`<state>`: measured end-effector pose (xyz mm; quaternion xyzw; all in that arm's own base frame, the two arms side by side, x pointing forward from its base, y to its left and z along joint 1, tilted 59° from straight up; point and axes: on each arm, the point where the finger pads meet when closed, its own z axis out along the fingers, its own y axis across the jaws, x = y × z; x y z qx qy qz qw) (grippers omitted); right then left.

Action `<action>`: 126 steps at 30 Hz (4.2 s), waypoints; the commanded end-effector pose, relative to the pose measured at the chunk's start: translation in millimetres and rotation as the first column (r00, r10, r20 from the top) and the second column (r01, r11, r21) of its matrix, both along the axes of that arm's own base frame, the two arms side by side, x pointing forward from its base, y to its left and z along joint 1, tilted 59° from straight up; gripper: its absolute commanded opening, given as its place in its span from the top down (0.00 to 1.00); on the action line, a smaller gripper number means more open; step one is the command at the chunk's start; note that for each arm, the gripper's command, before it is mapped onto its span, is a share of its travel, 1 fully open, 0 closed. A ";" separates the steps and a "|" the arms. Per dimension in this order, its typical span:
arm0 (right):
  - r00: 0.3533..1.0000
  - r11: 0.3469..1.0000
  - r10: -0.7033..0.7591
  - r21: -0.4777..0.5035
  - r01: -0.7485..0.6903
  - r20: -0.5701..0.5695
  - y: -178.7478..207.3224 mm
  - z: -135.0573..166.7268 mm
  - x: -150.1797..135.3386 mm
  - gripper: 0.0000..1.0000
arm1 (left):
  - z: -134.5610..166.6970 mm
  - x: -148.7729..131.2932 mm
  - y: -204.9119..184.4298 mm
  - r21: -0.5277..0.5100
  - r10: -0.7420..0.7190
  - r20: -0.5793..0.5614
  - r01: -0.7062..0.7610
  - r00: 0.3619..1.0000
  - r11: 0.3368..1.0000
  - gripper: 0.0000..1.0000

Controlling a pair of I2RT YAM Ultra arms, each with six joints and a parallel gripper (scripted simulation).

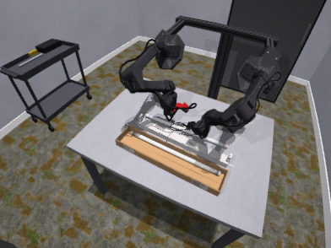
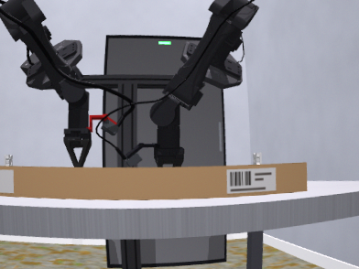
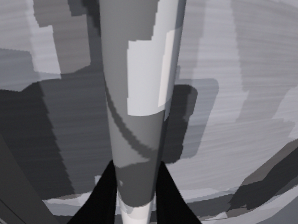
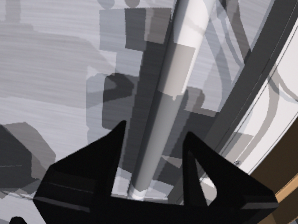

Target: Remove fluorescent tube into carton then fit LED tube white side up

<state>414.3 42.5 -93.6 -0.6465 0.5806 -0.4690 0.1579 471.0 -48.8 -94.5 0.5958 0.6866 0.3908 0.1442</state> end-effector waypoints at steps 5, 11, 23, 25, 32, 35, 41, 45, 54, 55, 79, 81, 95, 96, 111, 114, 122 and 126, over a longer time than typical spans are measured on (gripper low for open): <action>0.988 0.998 -0.046 0.026 0.050 -0.148 12.3 7.1 1.9 0.51 | 1.3 -8.3 -14.2 -0.004 -0.048 -0.020 0.047 0.999 0.999 0.89; 0.966 0.995 -0.090 0.010 0.095 -0.241 7.5 11.3 -9.6 0.51 | 1.3 -8.3 -14.2 -0.004 -0.048 -0.020 0.047 0.999 0.999 0.89; 0.979 0.997 -0.071 0.028 0.078 -0.191 12.2 16.2 -1.0 0.51 | 1.3 -8.3 -14.2 -0.004 -0.048 -0.020 0.047 0.999 0.999 0.89; 0.979 0.997 -0.071 0.027 0.078 -0.191 12.1 16.0 -1.3 0.51 | 1.3 -8.3 -14.2 -0.004 -0.048 -0.020 0.047 0.999 0.999 0.89; 0.985 0.996 -0.078 0.036 0.085 -0.155 -1.1 7.0 24.9 0.51 | 1.3 -8.3 -14.2 -0.004 -0.048 -0.020 0.047 0.999 0.999 0.89; 0.985 0.997 -0.069 0.035 0.075 -0.159 -1.2 0.2 29.0 0.51 | 1.3 -8.3 -14.2 -0.004 -0.048 -0.020 0.047 0.999 0.999 0.89; 0.984 0.996 -0.071 0.033 0.077 -0.163 -10.1 -11.5 38.9 0.51 | 1.3 -8.3 -14.2 -0.004 -0.048 -0.020 0.047 0.999 0.999 0.89; 0.982 0.997 -0.071 0.028 0.078 -0.177 -8.1 -15.5 36.4 0.51 | 1.3 -8.3 -14.2 -0.004 -0.048 -0.020 0.047 0.999 0.999 0.89; 0.981 0.997 -0.066 0.023 0.072 -0.185 -8.3 -19.5 36.2 0.89 | 1.0 -4.7 -12.0 -0.005 -0.036 -0.011 0.035 0.999 0.999 0.89; 0.981 0.997 -0.066 0.023 0.072 -0.185 -8.3 -19.5 36.2 0.89 | 1.0 -4.7 -12.0 -0.005 -0.036 -0.011 0.035 0.999 0.999 0.89; 0.980 0.997 -0.063 0.028 0.069 -0.189 -5.5 -9.8 28.3 0.89 | 3.6 -11.4 -14.6 -0.015 -0.034 -0.016 0.034 0.999 0.999 0.89; 0.981 0.996 -0.077 0.022 0.082 -0.176 -6.5 -1.9 25.2 0.89 | 7.3 -15.3 -11.6 0.004 -0.017 -0.012 0.018 1.000 1.000 0.89; 0.978 0.997 -0.069 0.027 0.076 -0.195 0.2 -1.2 11.5 0.89 | 13.3 -26.8 -20.9 -0.013 -0.033 -0.022 0.033 0.999 0.999 0.89; 0.978 0.997 -0.069 0.027 0.076 -0.195 0.2 -1.2 11.5 0.89 | 13.3 -26.8 -20.9 -0.013 -0.033 -0.022 0.033 0.999 0.999 0.89; 0.978 0.998 -0.054 0.014 0.058 -0.199 3.0 -5.0 7.2 0.89 | 12.1 -30.2 -23.1 -0.002 -0.049 -0.015 0.049 0.999 0.999 0.89; 0.984 0.998 -0.054 0.023 0.059 -0.172 2.6 -2.3 11.6 0.89 | 11.9 -27.1 -20.2 0.012 -0.039 -0.001 0.039 0.999 0.999 0.89; 0.987 0.999 -0.039 0.015 0.042 -0.158 3.0 -9.2 8.4 0.89 | 9.1 -28.1 -21.7 0.017 -0.054 0.022 0.053 0.998 0.998 0.89; 0.990 0.999 -0.032 0.014 0.034 -0.136 2.9 -8.4 8.8 0.89 | 5.8 -29.8 -20.9 0.026 -0.060 0.033 0.059 0.998 0.998 0.89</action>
